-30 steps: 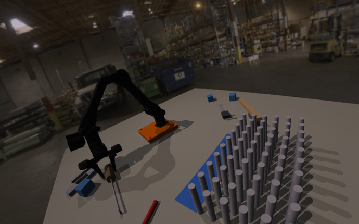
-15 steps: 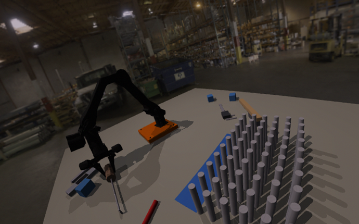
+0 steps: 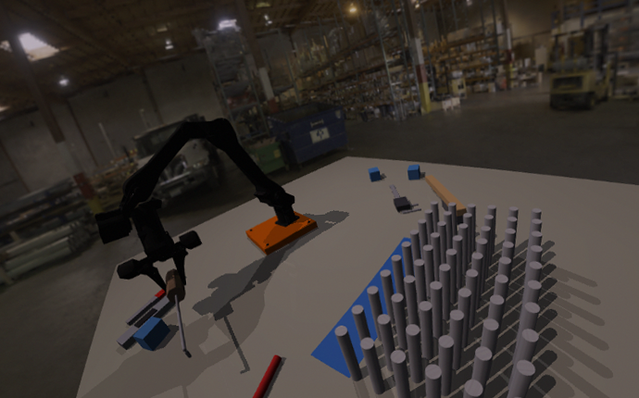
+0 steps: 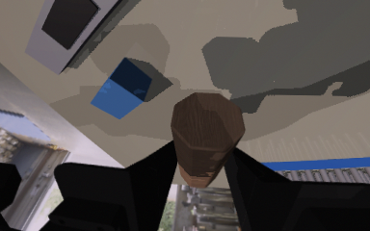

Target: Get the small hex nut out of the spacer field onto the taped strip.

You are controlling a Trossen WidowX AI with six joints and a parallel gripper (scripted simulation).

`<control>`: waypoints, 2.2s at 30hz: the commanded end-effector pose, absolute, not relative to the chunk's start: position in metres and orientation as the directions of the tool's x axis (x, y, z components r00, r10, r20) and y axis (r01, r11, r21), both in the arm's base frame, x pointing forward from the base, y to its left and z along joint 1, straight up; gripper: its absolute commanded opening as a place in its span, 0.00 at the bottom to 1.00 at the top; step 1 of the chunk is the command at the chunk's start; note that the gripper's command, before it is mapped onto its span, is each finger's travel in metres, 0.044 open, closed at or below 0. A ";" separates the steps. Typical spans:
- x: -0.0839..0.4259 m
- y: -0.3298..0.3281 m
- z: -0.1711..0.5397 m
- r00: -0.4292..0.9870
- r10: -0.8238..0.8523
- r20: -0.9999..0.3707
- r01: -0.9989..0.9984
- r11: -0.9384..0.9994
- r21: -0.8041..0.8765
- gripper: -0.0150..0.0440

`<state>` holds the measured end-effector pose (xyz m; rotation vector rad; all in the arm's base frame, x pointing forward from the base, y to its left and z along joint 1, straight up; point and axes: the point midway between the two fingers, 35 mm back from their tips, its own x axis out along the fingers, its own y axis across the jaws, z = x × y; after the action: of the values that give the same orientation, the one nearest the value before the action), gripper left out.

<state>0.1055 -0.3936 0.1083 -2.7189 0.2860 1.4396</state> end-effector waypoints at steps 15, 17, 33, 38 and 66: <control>0.105 -0.380 0.200 0.552 -0.141 -0.822 -0.196 -0.980 0.037 0.25; 0.105 -0.380 0.200 0.552 -0.141 -0.822 -0.196 -0.980 0.037 0.25; 0.177 -0.311 0.213 0.539 -0.088 -0.838 -0.116 -0.993 0.029 0.25; 0.196 -0.284 0.215 0.537 -0.073 -0.841 -0.090 -0.996 0.029 0.25; 0.243 -0.130 0.212 0.551 0.002 -0.834 0.043 -0.999 0.026 0.25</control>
<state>0.2425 -0.1466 0.2132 -2.7922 -0.0263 1.5170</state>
